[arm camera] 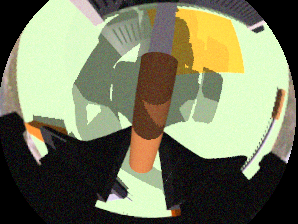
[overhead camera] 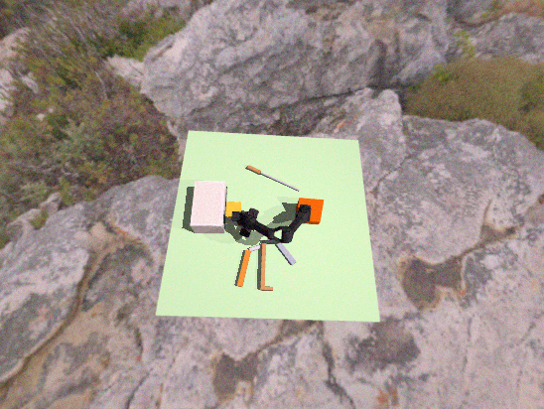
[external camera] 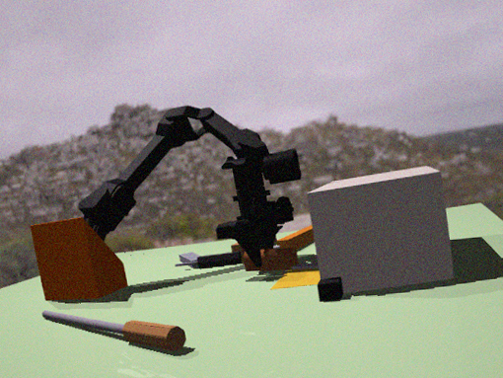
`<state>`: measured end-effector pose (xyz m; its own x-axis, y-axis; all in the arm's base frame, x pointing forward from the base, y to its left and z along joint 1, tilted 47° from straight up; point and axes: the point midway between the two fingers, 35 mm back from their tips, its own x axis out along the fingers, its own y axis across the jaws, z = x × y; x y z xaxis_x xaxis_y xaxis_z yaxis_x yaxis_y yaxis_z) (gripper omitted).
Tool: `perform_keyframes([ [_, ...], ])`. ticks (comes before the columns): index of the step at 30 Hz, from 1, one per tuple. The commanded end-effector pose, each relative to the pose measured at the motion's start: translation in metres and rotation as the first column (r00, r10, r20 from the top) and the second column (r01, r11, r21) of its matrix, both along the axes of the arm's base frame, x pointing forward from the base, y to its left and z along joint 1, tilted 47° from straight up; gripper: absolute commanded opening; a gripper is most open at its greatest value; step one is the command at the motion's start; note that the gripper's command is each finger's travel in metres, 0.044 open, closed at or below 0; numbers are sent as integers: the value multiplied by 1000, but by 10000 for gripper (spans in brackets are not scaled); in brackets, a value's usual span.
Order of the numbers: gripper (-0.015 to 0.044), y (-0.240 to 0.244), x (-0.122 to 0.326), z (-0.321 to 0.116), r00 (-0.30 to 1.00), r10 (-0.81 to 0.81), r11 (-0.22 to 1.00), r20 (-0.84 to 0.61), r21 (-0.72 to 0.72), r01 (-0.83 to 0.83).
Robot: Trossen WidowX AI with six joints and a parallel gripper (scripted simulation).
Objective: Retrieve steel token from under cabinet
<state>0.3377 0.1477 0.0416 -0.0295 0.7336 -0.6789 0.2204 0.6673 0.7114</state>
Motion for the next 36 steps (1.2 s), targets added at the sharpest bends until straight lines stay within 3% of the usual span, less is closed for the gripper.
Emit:
perform_keyframes([
  [1, 0, 1, -7, 0, 1000, -2, 1000, -7, -2, 2],
  [36, 0, 8, -46, 9, 1000, -2, 1000, -9, -1, 2],
])
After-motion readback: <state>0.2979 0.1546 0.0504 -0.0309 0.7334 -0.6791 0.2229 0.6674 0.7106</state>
